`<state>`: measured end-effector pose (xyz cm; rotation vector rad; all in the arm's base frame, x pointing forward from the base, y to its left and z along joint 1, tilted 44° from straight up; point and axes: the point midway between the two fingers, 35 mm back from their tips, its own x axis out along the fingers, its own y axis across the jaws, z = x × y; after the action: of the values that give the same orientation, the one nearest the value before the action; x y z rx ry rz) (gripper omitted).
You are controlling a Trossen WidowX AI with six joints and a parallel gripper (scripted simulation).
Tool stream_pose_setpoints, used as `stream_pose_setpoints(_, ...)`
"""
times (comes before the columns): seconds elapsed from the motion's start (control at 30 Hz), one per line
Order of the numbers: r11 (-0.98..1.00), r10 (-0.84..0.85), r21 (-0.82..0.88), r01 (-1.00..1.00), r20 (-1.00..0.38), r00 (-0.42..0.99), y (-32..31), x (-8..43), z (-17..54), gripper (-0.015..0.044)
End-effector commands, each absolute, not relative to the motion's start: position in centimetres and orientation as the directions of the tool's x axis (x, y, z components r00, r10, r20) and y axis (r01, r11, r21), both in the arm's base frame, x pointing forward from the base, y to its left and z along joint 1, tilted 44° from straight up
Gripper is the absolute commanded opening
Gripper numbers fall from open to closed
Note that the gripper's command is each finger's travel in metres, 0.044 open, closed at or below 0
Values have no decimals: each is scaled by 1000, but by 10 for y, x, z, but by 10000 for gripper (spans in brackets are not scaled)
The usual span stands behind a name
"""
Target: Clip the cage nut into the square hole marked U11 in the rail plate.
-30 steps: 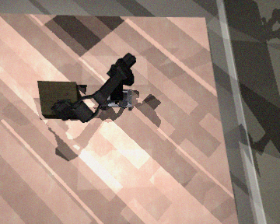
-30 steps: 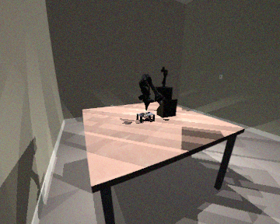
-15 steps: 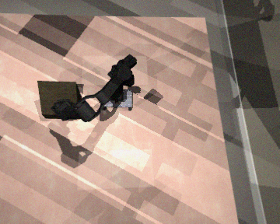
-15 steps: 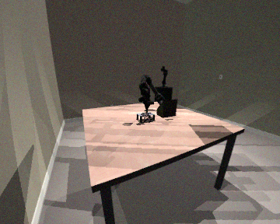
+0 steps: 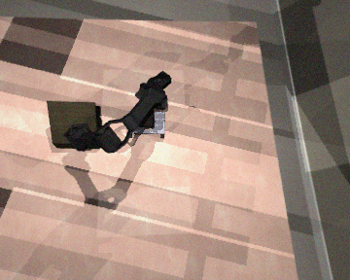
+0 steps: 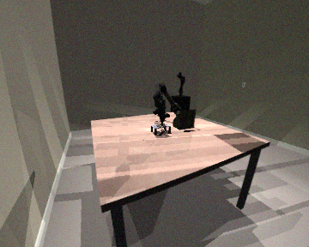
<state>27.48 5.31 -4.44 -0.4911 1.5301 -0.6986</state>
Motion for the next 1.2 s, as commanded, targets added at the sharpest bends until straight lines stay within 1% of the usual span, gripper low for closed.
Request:
stream_pose_setpoints(0.0,716,-686,-691,96,-723,-86,48,274,-49,32)
stream_pose_setpoints(1.17,716,-686,-692,96,-722,-86,47,274,-56,32)
